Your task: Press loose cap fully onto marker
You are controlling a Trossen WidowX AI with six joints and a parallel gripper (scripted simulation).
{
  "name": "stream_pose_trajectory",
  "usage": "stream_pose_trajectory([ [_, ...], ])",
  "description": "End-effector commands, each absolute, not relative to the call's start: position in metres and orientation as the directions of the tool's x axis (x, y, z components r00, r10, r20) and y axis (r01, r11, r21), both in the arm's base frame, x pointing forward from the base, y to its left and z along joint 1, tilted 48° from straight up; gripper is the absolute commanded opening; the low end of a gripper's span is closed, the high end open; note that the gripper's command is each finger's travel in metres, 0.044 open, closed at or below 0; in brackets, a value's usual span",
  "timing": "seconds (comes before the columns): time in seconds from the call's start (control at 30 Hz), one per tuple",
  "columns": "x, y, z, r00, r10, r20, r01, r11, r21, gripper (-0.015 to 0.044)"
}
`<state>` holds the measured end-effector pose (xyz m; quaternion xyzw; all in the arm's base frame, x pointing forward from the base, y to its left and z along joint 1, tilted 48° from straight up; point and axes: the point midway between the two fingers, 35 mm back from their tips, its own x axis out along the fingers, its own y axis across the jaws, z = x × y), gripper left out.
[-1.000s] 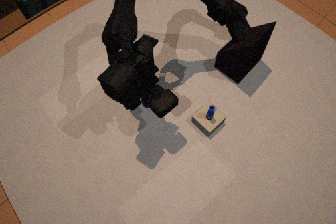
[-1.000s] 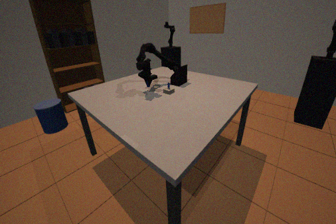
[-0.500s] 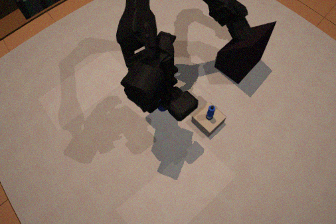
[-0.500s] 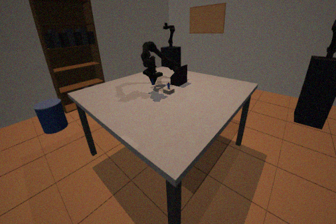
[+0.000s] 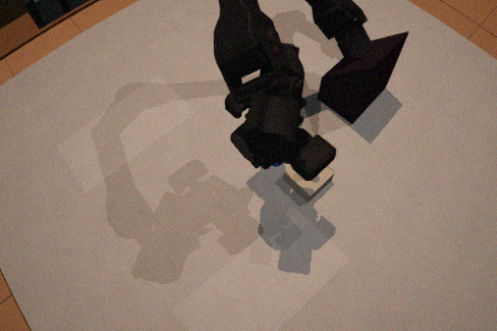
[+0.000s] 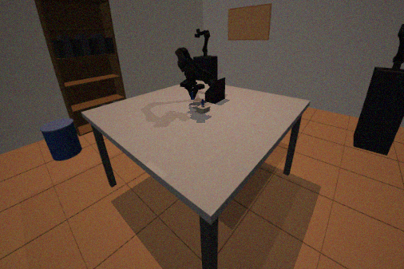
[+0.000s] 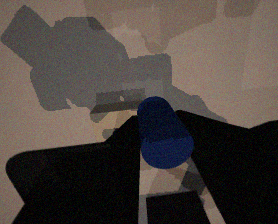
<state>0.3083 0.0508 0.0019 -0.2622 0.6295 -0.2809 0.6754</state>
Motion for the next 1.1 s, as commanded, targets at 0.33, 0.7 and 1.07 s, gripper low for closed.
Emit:
stream_pose_trajectory([
  [0.33, 0.265, 0.085, -0.021, 0.036, -0.723, -0.69, 0.05, 0.691, -0.721, 0.0],
  [0.7, 0.255, 0.088, -0.028, 0.036, -0.729, -0.684, 0.052, 0.684, -0.727, 0.0],
  [1.07, 0.256, 0.08, -0.036, 0.036, -0.729, -0.684, 0.052, 0.685, -0.727, 0.0],
])
